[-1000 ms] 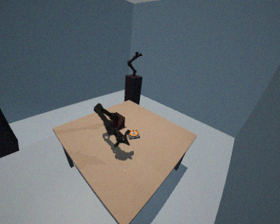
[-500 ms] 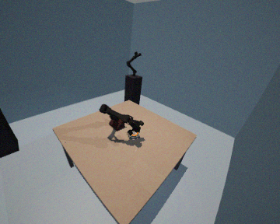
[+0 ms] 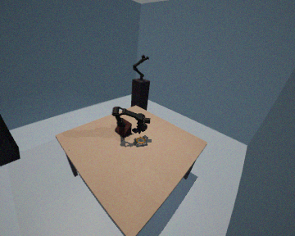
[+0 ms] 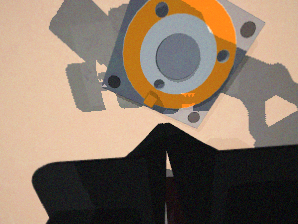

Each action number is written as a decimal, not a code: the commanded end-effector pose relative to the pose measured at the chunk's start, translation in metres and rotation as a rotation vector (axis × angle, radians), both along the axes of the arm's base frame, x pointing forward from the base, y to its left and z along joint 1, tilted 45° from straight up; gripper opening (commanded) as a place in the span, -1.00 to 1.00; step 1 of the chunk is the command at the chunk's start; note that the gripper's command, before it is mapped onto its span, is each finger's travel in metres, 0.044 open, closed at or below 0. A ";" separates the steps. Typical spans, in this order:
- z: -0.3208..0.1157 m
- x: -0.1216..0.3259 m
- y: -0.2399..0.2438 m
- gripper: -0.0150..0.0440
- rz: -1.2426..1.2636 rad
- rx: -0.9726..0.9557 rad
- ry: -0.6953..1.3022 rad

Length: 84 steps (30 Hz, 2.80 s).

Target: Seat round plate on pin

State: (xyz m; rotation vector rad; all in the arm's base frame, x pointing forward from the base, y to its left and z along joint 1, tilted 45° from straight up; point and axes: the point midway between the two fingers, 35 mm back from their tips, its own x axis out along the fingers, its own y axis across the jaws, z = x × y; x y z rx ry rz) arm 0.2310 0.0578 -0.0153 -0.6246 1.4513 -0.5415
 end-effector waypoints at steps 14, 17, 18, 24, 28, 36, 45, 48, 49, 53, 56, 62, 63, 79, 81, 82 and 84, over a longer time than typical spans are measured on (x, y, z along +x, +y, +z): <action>-0.033 0.000 -0.036 -0.49 0.001 -0.022 0.000; -0.035 0.001 -0.034 -0.49 0.001 -0.022 0.000; -0.036 0.002 -0.033 -0.49 0.001 -0.022 0.000; -0.040 0.007 -0.028 -0.49 0.001 -0.021 0.000; -0.044 0.009 -0.024 -0.49 0.001 -0.021 -0.001; -0.048 0.014 -0.019 -0.49 0.001 -0.021 -0.001; -0.052 0.022 -0.014 -0.49 0.001 -0.020 -0.002; -0.053 0.025 -0.013 -0.49 0.001 -0.020 -0.002; -0.053 0.026 -0.013 -0.49 0.001 -0.020 -0.002; -0.054 0.029 -0.011 -0.49 0.001 -0.020 -0.002; -0.055 0.032 -0.010 -0.49 0.001 -0.020 -0.002; -0.056 0.036 -0.009 -0.49 0.001 -0.020 -0.003; -0.056 0.037 -0.009 -0.49 0.001 -0.020 -0.003; -0.057 0.047 -0.007 -0.49 0.001 -0.020 -0.003; -0.057 0.048 -0.007 -0.49 0.001 -0.020 -0.003; -0.057 0.049 -0.007 -0.49 0.001 -0.020 -0.003; -0.057 0.050 -0.007 -0.49 0.001 -0.020 -0.003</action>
